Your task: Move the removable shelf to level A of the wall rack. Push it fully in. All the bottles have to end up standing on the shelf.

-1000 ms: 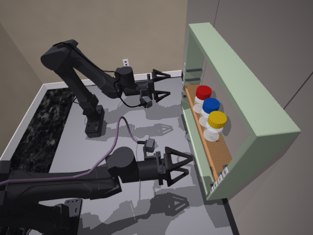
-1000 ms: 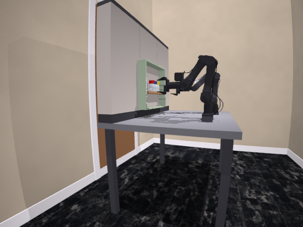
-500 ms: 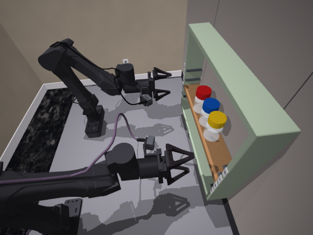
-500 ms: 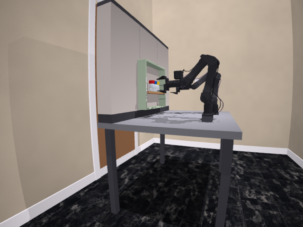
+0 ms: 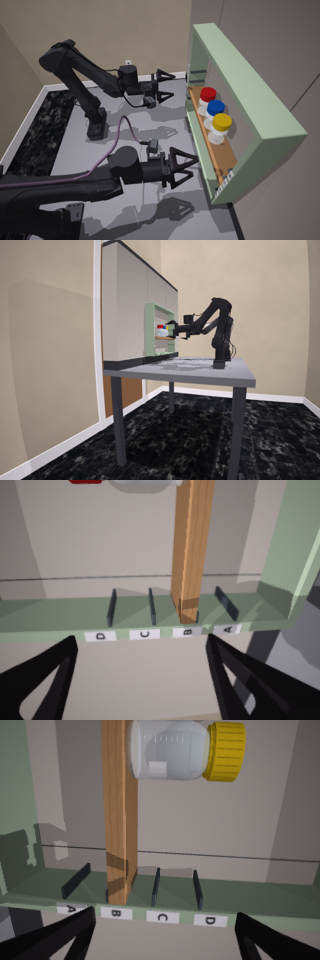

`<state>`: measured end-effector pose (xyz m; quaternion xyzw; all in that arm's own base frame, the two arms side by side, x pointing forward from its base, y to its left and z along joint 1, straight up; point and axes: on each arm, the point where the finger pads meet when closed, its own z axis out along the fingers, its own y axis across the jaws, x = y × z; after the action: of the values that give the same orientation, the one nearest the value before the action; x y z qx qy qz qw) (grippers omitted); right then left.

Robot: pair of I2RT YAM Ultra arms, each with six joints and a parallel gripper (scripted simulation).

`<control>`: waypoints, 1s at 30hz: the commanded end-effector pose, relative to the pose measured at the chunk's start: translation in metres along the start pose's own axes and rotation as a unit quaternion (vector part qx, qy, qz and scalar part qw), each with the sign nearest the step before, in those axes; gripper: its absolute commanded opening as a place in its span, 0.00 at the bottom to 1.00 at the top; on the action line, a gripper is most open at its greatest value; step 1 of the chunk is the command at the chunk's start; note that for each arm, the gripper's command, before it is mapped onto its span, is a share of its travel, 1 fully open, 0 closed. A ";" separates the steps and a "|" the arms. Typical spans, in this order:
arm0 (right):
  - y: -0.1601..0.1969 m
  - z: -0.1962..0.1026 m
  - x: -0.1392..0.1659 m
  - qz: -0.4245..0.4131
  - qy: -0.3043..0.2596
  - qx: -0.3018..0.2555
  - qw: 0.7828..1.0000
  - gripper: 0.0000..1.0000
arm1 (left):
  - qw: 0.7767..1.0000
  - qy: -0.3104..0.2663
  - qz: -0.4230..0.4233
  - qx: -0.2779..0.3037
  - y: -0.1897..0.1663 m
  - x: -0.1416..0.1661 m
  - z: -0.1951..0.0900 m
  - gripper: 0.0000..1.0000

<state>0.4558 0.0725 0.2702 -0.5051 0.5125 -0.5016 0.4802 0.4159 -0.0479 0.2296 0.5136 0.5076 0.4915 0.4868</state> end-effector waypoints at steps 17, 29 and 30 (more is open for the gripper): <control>-0.014 0.002 -0.001 0.007 0.001 0.018 1.000 1.00 | 1.000 0.000 -0.005 -0.021 0.014 -0.003 0.004 1.00; -0.004 0.005 -0.007 0.007 0.001 0.018 1.000 1.00 | 1.000 0.000 -0.005 -0.021 0.004 -0.008 0.007 1.00; -0.003 0.006 -0.007 0.007 0.001 0.018 1.000 1.00 | 1.000 0.000 -0.005 -0.021 0.003 -0.009 0.008 1.00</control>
<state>0.4592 0.0754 0.2673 -0.5021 0.5112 -0.5036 0.4828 0.4211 -0.0535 0.2264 0.5088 0.5032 0.4947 0.4931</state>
